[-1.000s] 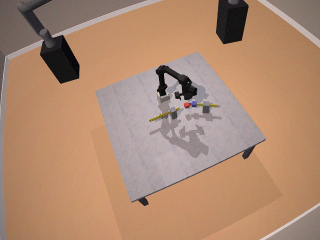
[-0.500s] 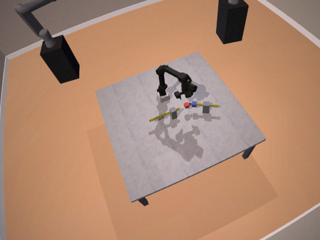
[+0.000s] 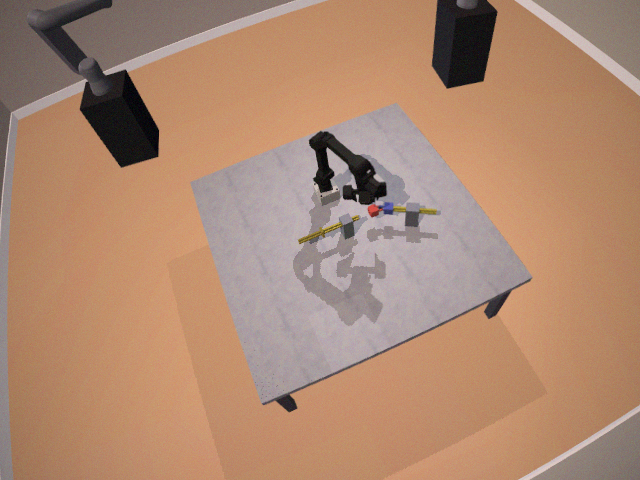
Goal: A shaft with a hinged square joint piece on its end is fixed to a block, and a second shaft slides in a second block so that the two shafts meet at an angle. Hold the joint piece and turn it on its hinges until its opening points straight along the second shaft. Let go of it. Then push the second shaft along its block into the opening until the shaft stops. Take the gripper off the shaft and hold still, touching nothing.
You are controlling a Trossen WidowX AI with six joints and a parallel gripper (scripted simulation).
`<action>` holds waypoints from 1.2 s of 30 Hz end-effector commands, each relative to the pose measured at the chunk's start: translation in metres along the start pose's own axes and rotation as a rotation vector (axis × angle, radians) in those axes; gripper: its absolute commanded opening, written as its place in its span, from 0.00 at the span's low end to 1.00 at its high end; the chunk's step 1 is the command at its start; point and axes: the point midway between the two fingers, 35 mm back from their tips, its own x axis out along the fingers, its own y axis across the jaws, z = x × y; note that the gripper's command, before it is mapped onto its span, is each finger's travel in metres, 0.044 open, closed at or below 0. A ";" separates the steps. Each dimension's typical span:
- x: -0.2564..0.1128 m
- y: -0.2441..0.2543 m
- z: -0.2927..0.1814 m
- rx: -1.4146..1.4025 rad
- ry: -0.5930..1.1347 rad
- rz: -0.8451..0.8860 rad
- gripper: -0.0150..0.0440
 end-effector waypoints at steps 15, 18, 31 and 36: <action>0.017 -0.034 0.017 0.586 0.141 0.153 1.00; 0.019 -0.040 0.019 0.683 0.168 0.177 1.00; 0.029 -0.064 0.028 1.089 0.296 0.279 1.00; 0.029 -0.066 0.028 1.110 0.303 0.285 1.00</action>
